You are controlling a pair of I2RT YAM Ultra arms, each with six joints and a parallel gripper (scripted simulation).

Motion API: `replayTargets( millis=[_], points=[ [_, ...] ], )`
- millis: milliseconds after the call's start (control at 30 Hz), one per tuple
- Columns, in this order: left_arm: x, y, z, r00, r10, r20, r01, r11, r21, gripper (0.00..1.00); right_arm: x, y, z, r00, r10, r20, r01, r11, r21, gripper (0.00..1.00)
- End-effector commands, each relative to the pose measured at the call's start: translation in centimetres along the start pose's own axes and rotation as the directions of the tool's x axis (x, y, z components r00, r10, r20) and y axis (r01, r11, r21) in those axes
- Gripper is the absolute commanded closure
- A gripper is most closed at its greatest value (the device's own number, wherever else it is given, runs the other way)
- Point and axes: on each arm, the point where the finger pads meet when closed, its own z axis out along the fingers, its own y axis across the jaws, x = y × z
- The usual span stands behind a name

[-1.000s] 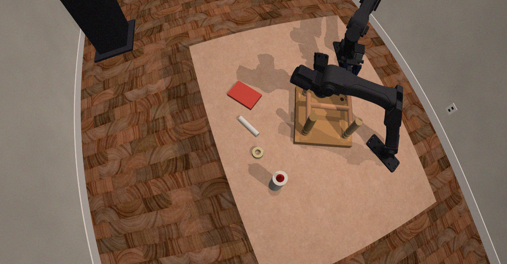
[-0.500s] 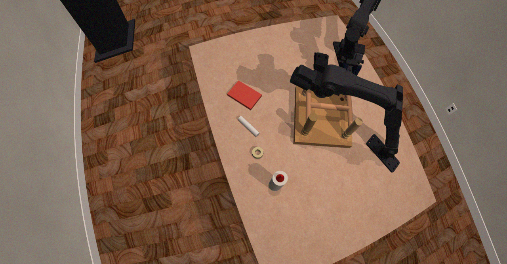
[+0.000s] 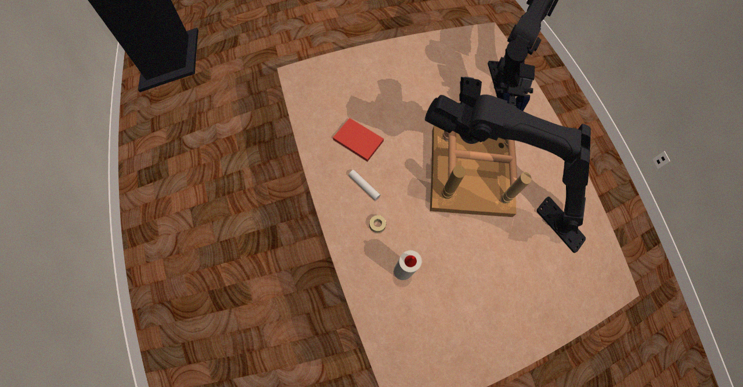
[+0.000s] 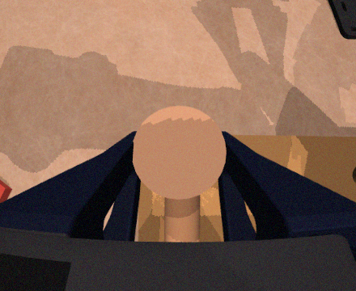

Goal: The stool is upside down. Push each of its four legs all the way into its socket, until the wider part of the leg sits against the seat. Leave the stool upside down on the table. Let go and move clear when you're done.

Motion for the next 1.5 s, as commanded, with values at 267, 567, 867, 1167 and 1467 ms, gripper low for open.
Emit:
replayTargets(
  millis=[267, 567, 867, 1167, 1467],
  points=[
    [0.2, 2.6, -0.6, 0.998, 0.055, -0.006, -0.056, 0.995, -0.081, 0.72, 0.6, 2.1, 0.2, 0.999, -0.04, -0.001, 0.04, 0.996, -0.086, 0.72],
    [0.2, 3.5, -0.8, 0.997, 0.075, -0.01, -0.075, 0.991, -0.113, 0.72, 0.8, 2.9, 0.1, 0.999, -0.038, -0.003, 0.038, 0.991, -0.125, 0.72],
    [0.3, 4.7, -1.2, 0.995, 0.099, -0.017, -0.1, 0.983, -0.154, 0.72, 1.0, 3.9, 0.0, 0.999, -0.036, -0.005, 0.035, 0.984, -0.173, 0.72],
    [0.3, 5.6, -1.5, 0.993, 0.116, -0.024, -0.119, 0.975, -0.186, 0.72, 1.1, 4.7, -0.1, 0.999, -0.034, -0.006, 0.032, 0.977, -0.21, 0.72],
    [0.3, 6.7, -1.9, 0.99, 0.138, -0.033, -0.142, 0.964, -0.227, 0.72, 1.3, 5.7, -0.2, 1.0, -0.028, -0.011, 0.024, 0.967, -0.255, 0.72]
  ],
)
